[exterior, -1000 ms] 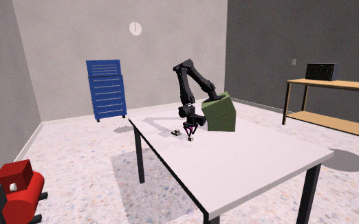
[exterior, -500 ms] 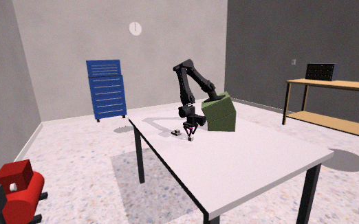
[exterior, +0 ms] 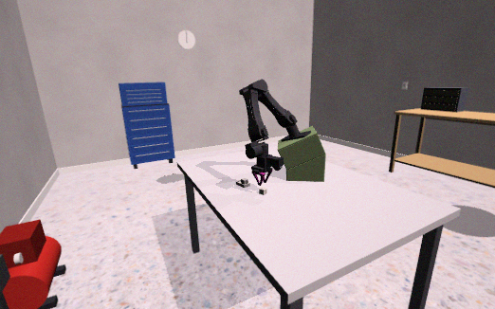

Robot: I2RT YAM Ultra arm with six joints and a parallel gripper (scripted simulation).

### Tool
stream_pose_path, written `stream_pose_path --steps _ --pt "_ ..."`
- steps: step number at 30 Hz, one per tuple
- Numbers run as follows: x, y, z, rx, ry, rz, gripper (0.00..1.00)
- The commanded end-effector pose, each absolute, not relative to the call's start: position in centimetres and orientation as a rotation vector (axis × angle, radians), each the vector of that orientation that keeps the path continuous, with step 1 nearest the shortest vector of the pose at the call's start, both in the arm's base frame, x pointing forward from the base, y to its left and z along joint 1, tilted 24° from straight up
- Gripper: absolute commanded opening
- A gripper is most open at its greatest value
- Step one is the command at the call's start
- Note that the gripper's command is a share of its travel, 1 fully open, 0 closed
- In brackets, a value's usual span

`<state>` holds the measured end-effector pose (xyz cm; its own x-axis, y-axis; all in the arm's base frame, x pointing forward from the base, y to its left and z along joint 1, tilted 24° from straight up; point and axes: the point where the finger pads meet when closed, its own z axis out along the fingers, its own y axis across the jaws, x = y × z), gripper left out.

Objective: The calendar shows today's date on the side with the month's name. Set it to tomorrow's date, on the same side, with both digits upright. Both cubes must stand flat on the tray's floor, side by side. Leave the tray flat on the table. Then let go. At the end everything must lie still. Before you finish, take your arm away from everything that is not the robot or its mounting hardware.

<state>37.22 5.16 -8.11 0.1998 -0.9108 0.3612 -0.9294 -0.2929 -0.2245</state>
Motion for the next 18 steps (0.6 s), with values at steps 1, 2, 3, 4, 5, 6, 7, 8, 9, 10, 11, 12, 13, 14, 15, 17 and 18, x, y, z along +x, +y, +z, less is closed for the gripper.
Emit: stream_pose_path --steps 1,2,3,4,5,6,7,8,9,10,11,12,13,14,15,17,18 --pt "36.8 5.5 -7.7 2.403 -1.837 0.658 0.45" --pt "36.7 5.6 -7.3 2.403 -1.837 0.658 0.45" --pt "36.6 5.7 -7.0 2.403 -1.837 0.658 0.45" --pt "36.4 5.8 -6.6 2.403 -1.837 0.658 0.45" --pt "36.3 5.9 -6.3 2.403 -1.837 0.658 0.45" --pt "36.2 6.0 -6.0 2.403 -1.837 0.658 0.45" --pt "36.2 6.1 -5.8 2.403 -1.837 0.658 0.45" --pt "36.1 6.2 -5.6 2.403 -1.837 0.658 0.45" --pt "36.0 6.2 -5.4 2.403 -1.837 0.658 0.45" --pt "36.0 6.3 -5.2 2.403 -1.837 0.658 0.45" --pt "36.0 6.3 -5.2 2.403 -1.837 0.658 0.45" --pt "35.9 6.3 -5.1 2.403 -1.837 0.658 0.45" --pt "35.9 6.3 -5.1 2.403 -1.837 0.658 0.45" --pt "35.9 6.3 -5.1 2.403 -1.837 0.658 0.45" --pt "35.9 6.3 -5.1 2.403 -1.837 0.658 0.45" --pt "35.9 6.3 -5.1 2.399 -1.835 0.662 0.45" --pt "35.9 6.3 -5.1 2.399 -1.835 0.662 0.45"
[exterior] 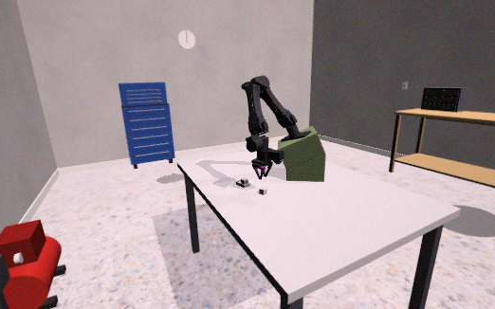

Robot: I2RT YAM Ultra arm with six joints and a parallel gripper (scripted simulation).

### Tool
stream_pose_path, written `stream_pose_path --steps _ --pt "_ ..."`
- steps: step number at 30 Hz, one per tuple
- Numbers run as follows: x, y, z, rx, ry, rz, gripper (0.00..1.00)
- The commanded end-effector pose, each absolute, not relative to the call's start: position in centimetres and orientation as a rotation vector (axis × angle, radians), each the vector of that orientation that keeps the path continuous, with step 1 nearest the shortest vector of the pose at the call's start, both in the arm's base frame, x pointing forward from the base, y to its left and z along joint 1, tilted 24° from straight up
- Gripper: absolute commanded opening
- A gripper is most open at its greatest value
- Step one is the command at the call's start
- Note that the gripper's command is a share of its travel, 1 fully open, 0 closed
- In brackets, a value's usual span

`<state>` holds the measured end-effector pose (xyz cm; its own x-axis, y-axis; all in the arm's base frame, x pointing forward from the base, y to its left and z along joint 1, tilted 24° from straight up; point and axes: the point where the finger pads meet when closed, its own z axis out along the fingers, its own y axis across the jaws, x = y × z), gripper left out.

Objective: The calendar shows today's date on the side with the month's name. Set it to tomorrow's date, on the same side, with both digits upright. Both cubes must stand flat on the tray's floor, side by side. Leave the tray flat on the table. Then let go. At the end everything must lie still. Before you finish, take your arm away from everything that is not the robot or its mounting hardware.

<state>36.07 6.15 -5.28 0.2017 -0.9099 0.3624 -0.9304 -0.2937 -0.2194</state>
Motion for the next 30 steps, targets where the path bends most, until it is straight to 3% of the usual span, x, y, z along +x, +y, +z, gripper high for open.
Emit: stream_pose_path --steps 1,30 --pt "35.92 6.32 -5.13 2.390 -1.832 0.671 0.45" --pt "35.83 6.75 -5.38 1.969 -1.606 1.149 0.45"
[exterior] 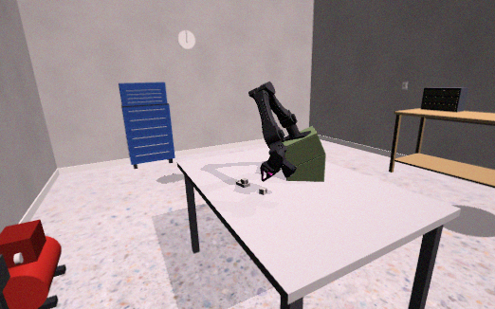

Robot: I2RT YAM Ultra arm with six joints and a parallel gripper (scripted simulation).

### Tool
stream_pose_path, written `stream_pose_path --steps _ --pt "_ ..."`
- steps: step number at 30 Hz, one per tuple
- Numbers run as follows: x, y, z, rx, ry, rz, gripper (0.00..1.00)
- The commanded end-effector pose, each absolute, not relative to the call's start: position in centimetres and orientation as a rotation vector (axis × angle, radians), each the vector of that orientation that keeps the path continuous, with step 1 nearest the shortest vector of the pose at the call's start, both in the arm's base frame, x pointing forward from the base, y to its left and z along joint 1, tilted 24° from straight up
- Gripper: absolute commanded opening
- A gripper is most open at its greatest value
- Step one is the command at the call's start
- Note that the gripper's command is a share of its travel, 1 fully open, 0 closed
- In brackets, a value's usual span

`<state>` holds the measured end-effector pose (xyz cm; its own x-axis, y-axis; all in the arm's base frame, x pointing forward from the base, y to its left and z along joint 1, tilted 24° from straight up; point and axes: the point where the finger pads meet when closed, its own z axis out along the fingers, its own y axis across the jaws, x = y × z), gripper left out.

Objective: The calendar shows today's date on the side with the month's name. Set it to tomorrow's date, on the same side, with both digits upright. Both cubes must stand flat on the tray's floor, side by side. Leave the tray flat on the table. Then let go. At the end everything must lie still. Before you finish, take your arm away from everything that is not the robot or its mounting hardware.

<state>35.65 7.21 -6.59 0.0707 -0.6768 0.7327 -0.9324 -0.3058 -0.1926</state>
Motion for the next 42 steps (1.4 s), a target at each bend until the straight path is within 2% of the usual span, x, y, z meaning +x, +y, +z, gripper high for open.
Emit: stream_pose_path --steps 1,16,42 --pt "35.83 6.75 -5.38 1.968 -1.606 1.149 0.45" --pt "35.80 6.88 -5.57 1.738 -1.471 1.339 0.45" --pt "35.89 6.82 -5.79 1.735 -1.468 1.343 0.45"
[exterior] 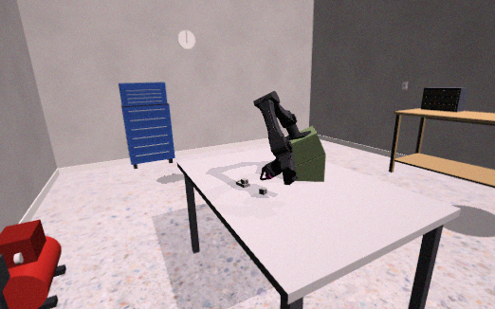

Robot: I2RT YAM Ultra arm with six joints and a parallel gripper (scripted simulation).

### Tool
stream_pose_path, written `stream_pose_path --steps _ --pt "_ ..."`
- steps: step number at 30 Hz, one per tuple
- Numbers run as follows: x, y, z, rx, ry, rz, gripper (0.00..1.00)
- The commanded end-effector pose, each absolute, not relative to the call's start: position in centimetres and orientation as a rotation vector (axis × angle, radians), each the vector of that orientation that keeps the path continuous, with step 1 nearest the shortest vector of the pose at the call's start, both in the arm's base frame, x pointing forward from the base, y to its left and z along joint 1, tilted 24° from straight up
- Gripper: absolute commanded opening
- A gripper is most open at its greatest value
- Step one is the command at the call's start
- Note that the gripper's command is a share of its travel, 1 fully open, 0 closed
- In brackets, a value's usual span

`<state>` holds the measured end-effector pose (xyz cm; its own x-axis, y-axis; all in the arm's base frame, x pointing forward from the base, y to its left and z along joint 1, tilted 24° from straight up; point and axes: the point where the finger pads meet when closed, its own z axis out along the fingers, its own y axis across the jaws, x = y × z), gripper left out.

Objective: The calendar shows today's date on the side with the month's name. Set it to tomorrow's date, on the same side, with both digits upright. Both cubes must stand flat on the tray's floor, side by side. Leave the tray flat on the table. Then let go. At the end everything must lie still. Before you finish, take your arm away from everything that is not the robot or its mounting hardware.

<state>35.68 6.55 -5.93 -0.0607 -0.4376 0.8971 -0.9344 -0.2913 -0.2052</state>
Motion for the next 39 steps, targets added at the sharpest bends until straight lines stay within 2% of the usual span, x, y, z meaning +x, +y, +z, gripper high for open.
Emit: stream_pose_path --steps 1,39 --pt "35.9 6.8 -5.9 1.735 -1.468 1.343 0.45" --pt "37.6 5.2 -10.9 1.734 -1.468 1.343 0.45"
